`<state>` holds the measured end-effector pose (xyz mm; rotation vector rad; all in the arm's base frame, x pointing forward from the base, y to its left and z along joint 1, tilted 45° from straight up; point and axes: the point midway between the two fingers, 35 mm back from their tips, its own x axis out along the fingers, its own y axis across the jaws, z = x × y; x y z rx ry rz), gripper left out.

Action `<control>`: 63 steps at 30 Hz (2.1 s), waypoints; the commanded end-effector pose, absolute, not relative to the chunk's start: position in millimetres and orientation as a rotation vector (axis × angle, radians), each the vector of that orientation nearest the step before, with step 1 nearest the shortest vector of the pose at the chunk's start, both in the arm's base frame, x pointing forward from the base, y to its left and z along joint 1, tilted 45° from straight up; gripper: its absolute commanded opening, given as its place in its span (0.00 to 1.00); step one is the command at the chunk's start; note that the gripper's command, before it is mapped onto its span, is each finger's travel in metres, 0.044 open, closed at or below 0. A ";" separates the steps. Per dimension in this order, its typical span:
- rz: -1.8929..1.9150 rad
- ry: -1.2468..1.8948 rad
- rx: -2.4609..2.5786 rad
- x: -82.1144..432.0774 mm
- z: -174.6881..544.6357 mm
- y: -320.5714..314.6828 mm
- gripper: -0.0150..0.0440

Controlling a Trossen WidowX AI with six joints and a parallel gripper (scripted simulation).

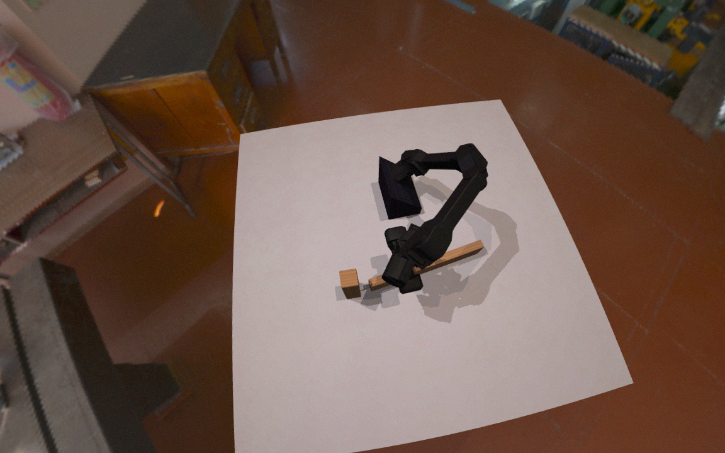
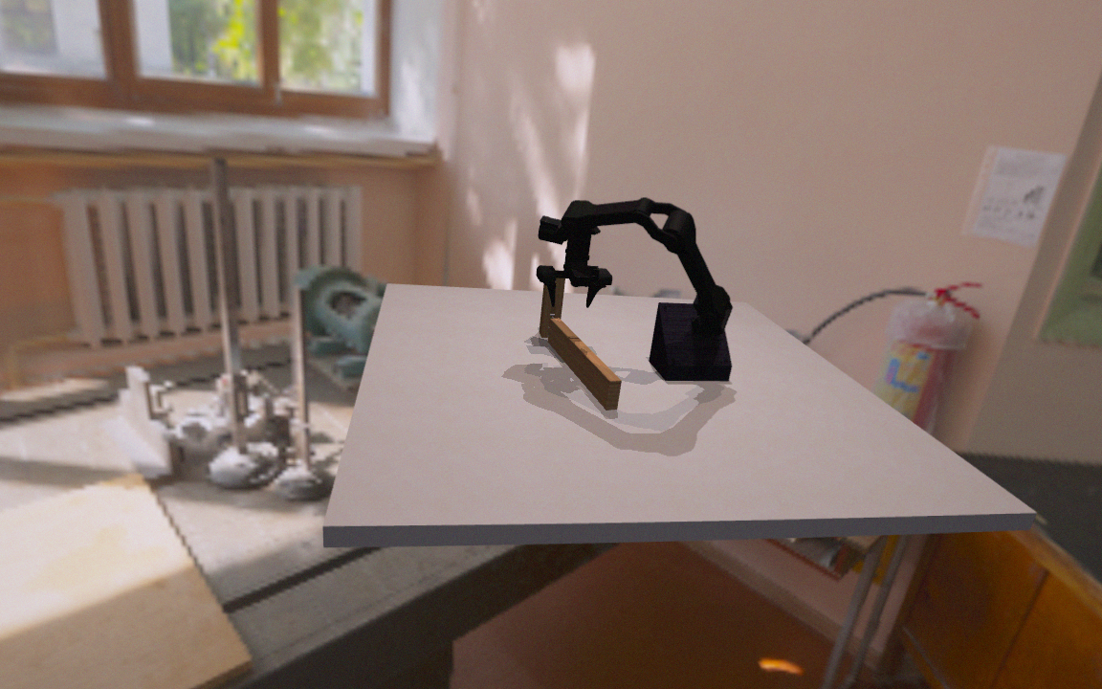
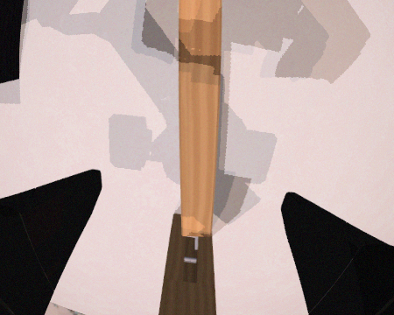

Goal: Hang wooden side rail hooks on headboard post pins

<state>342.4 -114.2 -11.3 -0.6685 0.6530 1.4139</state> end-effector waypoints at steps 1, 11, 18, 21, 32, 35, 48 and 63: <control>1.470 0.536 -0.721 344.0 -8.6 -114.1 1.00; 1.469 0.535 -0.720 345.8 -33.7 -89.5 1.00; 1.469 0.534 -0.720 346.6 -44.4 -79.0 1.00; 1.469 0.534 -0.720 346.7 -45.2 -78.3 1.00; 1.470 0.536 -0.721 348.6 -58.3 -66.4 1.00; 1.470 0.538 -0.721 348.9 -61.9 -63.1 1.00; 1.470 0.537 -0.720 350.0 -76.8 -48.4 1.00; 1.470 0.532 -0.718 350.0 -92.1 -31.8 1.00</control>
